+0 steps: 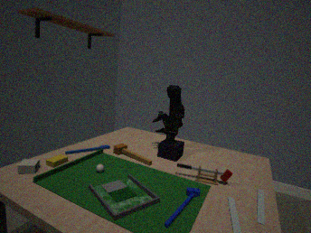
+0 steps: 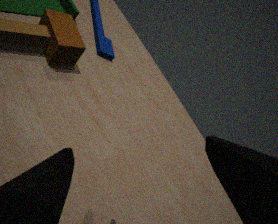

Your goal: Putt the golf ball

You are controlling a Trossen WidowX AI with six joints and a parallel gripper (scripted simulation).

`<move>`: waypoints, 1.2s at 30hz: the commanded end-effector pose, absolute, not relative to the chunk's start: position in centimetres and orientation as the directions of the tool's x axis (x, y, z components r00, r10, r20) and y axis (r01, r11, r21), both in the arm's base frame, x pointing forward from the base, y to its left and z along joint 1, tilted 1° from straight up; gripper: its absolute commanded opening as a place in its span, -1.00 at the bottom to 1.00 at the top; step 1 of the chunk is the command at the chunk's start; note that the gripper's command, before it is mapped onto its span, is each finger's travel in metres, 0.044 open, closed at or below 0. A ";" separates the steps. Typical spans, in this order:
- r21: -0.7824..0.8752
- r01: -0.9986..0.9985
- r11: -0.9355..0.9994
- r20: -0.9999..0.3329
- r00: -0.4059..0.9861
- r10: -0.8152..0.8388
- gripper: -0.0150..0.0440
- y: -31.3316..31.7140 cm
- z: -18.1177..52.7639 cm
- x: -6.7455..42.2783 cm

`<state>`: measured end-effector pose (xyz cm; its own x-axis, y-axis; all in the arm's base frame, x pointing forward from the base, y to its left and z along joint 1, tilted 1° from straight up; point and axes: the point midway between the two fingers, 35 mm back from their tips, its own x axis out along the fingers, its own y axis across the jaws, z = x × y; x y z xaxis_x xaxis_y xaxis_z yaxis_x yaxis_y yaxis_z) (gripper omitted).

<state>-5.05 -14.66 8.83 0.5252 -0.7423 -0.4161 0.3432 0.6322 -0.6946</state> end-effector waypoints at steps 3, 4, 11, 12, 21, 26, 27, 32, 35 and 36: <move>-0.711 0.293 0.639 -0.421 0.550 -0.721 1.00 -14.8 8.6 -4.6; -0.724 0.253 0.642 -0.425 0.569 -0.704 1.00 -15.0 8.4 -4.3; -0.828 -0.152 0.539 -0.475 0.700 -0.533 1.00 -16.1 8.1 -2.1; -0.840 -0.222 0.494 -0.487 0.709 -0.509 1.00 -16.5 8.3 -1.9; -0.807 -0.588 -0.050 -0.564 0.794 -0.228 1.00 -17.2 7.5 2.5; -0.666 -0.544 -0.510 -0.623 0.782 -0.020 1.00 -16.7 6.8 5.7; -0.629 -0.502 -0.593 -0.634 0.773 0.019 1.00 -16.5 6.7 6.3; -0.414 -0.156 -0.897 -0.688 0.699 0.195 1.00 -15.5 6.0 9.4; -0.267 0.124 -0.956 -0.716 0.638 0.283 1.00 -14.7 5.7 11.3; -0.218 0.220 -0.951 -0.725 0.615 0.309 1.00 -14.3 5.6 11.9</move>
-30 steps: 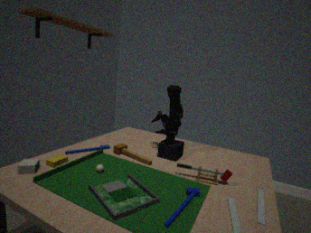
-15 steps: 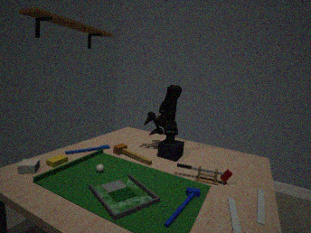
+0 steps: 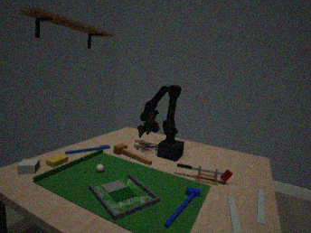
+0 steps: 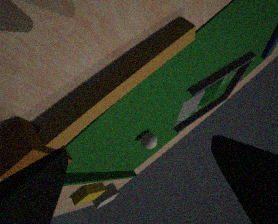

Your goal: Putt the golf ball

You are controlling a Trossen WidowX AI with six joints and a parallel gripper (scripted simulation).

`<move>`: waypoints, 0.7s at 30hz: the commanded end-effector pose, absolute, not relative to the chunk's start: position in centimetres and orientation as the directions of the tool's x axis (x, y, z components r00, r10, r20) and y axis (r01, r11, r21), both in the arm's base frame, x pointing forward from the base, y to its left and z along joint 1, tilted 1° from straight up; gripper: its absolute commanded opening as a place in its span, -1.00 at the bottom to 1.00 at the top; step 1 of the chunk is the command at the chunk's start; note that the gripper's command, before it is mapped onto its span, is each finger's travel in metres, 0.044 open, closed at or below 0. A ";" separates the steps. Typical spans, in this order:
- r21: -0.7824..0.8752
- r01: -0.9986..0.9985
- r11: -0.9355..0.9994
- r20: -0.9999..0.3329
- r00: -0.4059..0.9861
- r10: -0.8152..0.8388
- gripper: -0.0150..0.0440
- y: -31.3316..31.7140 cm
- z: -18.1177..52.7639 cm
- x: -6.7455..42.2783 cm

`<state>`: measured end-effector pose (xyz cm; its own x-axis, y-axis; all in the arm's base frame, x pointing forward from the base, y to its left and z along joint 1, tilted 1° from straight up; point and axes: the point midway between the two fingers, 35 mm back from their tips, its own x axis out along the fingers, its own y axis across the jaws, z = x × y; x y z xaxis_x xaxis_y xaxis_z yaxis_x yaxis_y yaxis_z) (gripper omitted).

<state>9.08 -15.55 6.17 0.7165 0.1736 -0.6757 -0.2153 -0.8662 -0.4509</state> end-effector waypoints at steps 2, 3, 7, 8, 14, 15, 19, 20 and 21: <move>-0.119 0.410 -0.904 -0.743 0.567 0.355 1.00 -13.6 5.4 13.2; -0.071 0.500 -0.863 -0.752 0.541 0.376 1.00 -13.2 5.3 13.8; 0.111 0.799 -0.591 -0.786 0.434 0.439 1.00 -11.4 4.9 16.2; 0.152 0.852 -0.501 -0.795 0.407 0.451 1.00 -10.9 4.8 16.7; 0.347 0.929 0.131 -0.840 0.247 0.483 1.00 -7.2 4.3 19.9; 0.370 0.898 0.237 -0.848 0.221 0.482 1.00 -6.5 4.2 20.4; 0.421 0.717 0.556 -0.870 0.144 0.472 1.00 -4.0 4.0 21.8; 0.427 0.659 0.619 -0.875 0.128 0.468 1.00 -3.4 4.0 22.0; 0.432 0.596 0.676 -0.879 0.112 0.463 1.00 -2.8 3.9 22.3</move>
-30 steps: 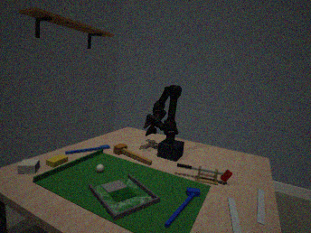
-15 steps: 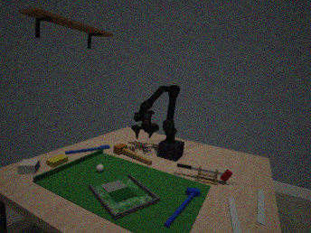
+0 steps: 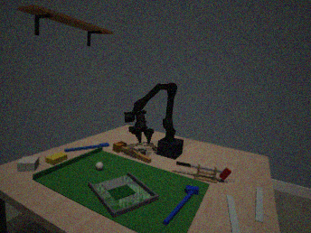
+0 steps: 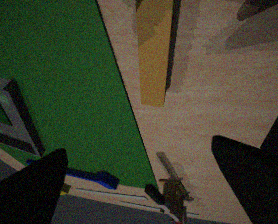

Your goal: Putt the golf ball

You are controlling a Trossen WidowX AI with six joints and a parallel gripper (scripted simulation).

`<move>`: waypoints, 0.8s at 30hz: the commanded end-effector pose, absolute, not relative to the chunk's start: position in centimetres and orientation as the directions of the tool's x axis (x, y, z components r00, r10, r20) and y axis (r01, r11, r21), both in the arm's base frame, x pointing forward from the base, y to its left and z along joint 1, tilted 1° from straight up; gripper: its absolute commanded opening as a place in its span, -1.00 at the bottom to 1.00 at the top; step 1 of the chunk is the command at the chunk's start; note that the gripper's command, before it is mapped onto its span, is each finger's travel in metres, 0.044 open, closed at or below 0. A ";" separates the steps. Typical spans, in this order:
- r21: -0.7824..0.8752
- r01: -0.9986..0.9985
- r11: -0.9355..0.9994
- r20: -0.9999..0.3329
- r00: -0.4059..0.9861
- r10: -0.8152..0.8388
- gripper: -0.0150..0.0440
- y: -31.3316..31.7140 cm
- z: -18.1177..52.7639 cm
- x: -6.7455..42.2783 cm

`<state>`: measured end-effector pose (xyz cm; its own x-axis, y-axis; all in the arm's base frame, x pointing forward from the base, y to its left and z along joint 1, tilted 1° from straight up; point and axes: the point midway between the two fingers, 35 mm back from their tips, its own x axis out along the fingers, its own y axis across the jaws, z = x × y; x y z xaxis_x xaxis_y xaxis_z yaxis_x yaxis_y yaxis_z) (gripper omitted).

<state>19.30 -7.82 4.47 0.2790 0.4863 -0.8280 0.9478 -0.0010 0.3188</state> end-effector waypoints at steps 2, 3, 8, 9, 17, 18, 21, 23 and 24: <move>0.436 0.457 0.775 -0.888 0.082 0.452 1.00 -1.4 3.8 22.8; 0.436 0.381 0.815 -0.893 0.068 0.445 1.00 -0.8 3.8 23.0; 0.411 0.013 0.911 -0.912 0.002 0.411 1.00 3.1 3.9 23.4; 0.402 -0.070 0.913 -0.915 -0.010 0.403 1.00 4.0 3.9 23.4; 0.273 -0.714 0.645 -0.943 -0.065 0.326 1.00 10.5 3.7 23.2; 0.244 -0.792 0.560 -0.947 -0.069 0.314 1.00 11.6 3.7 23.1; 0.161 -0.943 0.292 -0.956 -0.075 0.285 1.00 14.5 3.6 22.4; 0.114 -0.985 0.130 -0.960 -0.075 0.270 1.00 16.1 3.5 21.9; 0.090 -0.995 0.050 -0.961 -0.074 0.265 1.00 16.9 3.5 21.6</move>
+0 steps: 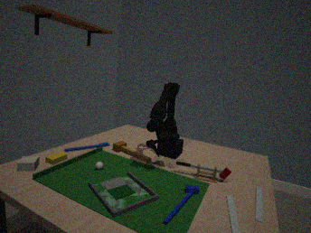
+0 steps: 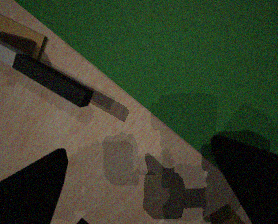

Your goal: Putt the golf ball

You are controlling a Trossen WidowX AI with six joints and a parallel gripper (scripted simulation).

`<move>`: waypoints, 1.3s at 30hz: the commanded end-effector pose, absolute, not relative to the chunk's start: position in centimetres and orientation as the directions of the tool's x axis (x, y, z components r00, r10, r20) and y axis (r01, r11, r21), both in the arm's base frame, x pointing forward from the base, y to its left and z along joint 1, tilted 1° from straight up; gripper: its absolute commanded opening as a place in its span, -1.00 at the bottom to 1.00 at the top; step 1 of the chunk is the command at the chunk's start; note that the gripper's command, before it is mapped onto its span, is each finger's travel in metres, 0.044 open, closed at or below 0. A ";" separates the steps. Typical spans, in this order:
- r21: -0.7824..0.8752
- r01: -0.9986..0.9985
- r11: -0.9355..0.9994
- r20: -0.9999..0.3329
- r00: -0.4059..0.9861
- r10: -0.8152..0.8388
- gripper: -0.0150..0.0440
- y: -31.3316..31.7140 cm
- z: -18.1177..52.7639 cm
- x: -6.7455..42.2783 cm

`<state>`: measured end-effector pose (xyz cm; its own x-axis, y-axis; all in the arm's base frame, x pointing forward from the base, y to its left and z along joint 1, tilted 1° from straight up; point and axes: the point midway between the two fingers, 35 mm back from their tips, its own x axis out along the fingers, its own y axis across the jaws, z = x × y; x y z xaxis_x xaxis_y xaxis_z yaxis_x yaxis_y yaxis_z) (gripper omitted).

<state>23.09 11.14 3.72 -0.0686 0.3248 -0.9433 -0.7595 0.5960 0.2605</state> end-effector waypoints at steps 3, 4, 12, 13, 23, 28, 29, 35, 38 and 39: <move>0.021 -0.981 -0.191 -0.966 -0.069 0.249 1.00 19.2 3.5 20.4; -0.001 -0.962 -0.271 -0.967 -0.068 0.244 1.00 20.0 3.4 20.0; -0.024 -0.933 -0.360 -0.969 -0.067 0.237 1.00 20.9 3.4 19.3; -0.024 -0.933 -0.360 -0.969 -0.067 0.237 1.00 20.9 3.4 19.3; -0.023 -0.933 -0.360 -0.969 -0.067 0.237 1.00 20.9 1.2 19.3; -0.023 -0.933 -0.360 -0.969 -0.067 0.237 1.00 20.9 1.0 19.3; -0.023 -0.933 -0.360 -0.969 -0.067 0.237 1.00 20.9 0.7 19.3; -0.023 -0.933 -0.360 -0.969 -0.067 0.237 1.00 20.9 -1.3 19.3; -0.023 -0.933 -0.360 -0.969 -0.067 0.237 1.00 20.9 -1.3 19.3; -0.023 -0.933 -0.360 -0.969 -0.067 0.237 1.00 20.9 -1.3 19.3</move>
<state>19.29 20.95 -0.97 -0.0695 0.2391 -0.9685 -0.9341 -0.3564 -0.0210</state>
